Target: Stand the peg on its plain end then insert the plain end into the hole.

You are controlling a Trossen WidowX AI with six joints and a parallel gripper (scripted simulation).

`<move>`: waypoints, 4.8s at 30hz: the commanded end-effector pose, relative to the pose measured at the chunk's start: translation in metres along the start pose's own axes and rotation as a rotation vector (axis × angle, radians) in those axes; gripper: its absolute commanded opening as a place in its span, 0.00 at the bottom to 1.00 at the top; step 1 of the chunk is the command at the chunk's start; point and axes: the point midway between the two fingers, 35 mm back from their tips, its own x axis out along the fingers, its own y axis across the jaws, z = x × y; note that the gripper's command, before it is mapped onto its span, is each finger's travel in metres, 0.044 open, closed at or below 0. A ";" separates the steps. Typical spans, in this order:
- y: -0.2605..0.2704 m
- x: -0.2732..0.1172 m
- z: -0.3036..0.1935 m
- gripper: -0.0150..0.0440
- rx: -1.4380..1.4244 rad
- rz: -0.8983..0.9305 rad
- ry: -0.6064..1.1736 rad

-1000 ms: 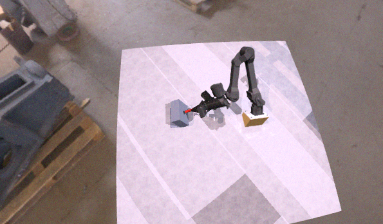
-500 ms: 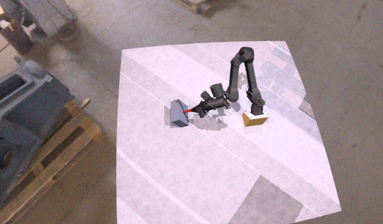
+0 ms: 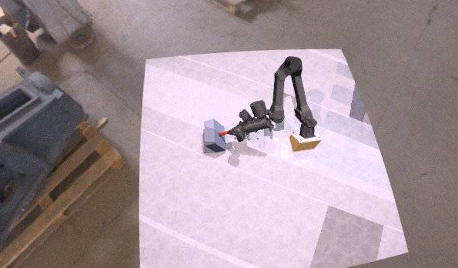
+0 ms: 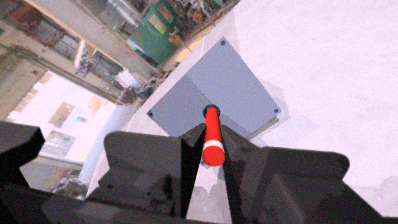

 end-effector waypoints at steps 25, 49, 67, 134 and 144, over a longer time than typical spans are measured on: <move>0.002 0.017 -0.001 0.25 -0.004 0.005 0.002; 0.001 0.027 0.001 0.25 0.001 0.000 0.000; 0.001 0.027 0.001 0.74 0.001 0.000 0.000; 0.011 -0.040 0.007 1.00 -0.004 0.008 0.009; 0.012 -0.050 0.007 1.00 -0.005 0.009 0.009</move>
